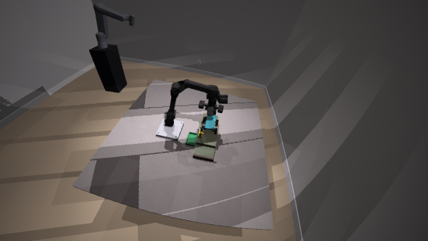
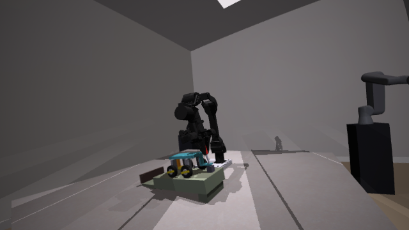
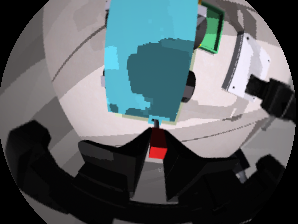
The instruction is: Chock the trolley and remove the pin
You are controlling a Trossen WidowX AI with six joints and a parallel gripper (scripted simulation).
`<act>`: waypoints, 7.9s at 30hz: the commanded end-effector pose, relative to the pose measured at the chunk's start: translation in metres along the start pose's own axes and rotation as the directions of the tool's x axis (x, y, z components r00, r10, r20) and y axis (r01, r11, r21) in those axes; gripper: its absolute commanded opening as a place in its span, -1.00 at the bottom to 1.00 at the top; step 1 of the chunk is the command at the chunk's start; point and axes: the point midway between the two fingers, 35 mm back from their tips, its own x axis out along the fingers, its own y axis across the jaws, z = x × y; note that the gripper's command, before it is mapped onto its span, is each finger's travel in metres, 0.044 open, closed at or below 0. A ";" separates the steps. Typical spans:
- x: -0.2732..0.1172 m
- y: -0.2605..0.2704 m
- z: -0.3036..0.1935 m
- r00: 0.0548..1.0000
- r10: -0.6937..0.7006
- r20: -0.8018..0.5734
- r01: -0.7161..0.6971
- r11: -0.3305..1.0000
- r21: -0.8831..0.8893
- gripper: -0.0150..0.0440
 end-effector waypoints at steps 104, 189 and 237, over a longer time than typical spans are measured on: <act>-0.018 -0.077 0.069 1.000 0.001 0.000 -0.001 1.000 -0.006 -0.49; -0.037 -0.083 0.187 0.963 0.006 0.270 -0.267 0.182 0.946 -0.49; 0.033 -0.095 0.237 0.886 0.001 0.463 -0.463 0.000 0.886 -0.49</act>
